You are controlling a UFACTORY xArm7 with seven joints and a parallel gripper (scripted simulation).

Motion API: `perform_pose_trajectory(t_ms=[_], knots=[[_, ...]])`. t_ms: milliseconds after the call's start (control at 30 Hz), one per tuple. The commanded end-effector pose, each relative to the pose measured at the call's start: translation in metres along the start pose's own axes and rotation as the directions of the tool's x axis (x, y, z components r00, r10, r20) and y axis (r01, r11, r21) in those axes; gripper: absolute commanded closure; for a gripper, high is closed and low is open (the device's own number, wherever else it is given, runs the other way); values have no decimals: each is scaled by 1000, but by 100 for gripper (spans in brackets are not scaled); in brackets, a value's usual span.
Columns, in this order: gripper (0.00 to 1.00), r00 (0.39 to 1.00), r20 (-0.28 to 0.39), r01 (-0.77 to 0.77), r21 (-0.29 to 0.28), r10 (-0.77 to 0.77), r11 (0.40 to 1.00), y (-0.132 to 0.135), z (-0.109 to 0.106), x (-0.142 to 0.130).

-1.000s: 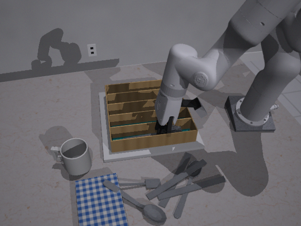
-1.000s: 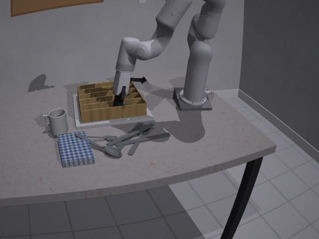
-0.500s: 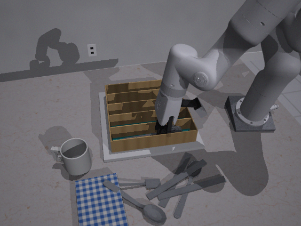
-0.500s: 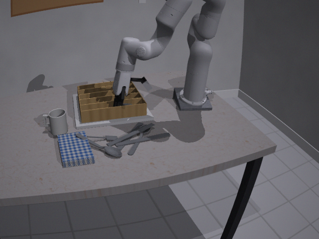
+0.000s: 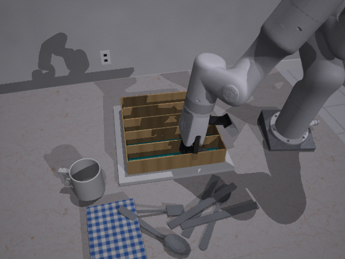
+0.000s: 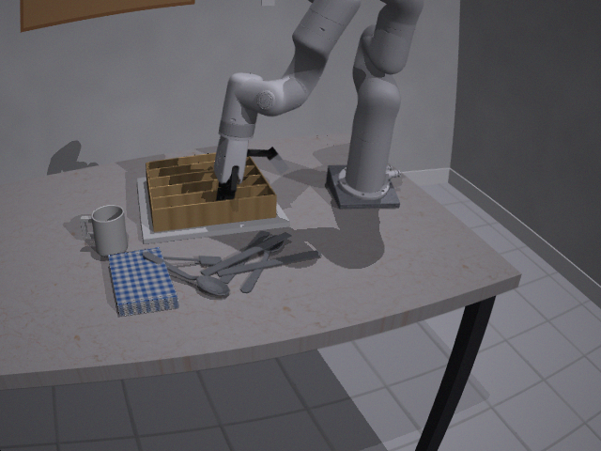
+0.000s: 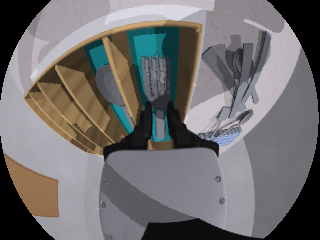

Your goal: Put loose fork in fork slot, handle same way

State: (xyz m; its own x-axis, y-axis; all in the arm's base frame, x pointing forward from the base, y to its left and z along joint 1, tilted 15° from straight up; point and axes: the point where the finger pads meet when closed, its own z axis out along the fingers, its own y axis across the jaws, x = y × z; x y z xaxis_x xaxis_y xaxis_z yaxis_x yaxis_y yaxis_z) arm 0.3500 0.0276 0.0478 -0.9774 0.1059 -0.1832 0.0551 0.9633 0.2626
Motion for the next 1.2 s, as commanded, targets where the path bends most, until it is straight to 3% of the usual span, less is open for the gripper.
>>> perform_pose_trajectory(t_ms=[0,800,1167], knots=[[76,1000,5,-4,2,4,1000,-2,-1,-2],[76,1000,5,-4,2,4,1000,-2,-3,-2],[76,1000,5,-4,2,4,1000,-2,-23,-5]])
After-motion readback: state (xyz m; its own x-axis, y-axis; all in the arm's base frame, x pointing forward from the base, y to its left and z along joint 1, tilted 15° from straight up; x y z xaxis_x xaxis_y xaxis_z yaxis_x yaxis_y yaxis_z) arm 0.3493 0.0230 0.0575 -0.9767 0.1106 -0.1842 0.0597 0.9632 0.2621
